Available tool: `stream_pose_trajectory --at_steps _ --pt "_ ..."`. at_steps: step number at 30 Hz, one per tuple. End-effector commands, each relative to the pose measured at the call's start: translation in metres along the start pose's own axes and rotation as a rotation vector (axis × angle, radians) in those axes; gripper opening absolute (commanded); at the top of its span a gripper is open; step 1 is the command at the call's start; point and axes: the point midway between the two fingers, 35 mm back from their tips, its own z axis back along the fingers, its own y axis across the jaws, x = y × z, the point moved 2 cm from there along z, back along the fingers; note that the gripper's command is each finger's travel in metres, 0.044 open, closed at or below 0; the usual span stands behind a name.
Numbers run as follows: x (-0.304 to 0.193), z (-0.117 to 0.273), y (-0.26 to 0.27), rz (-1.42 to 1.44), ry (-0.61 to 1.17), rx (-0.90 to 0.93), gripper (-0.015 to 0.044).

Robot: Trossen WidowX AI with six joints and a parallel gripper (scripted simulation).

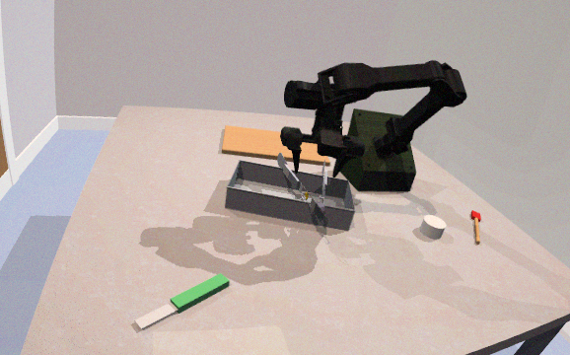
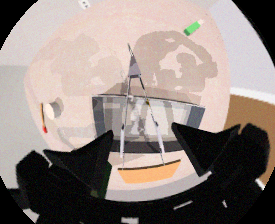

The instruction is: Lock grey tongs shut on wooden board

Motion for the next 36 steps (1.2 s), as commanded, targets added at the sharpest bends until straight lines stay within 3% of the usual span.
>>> stream_pose_trajectory --at_steps 1,36 --pt "-0.001 -0.008 -0.001 -0.006 0.001 0.001 0.044" --pt "0.001 -0.064 0.0 -0.006 -0.002 0.001 0.044"
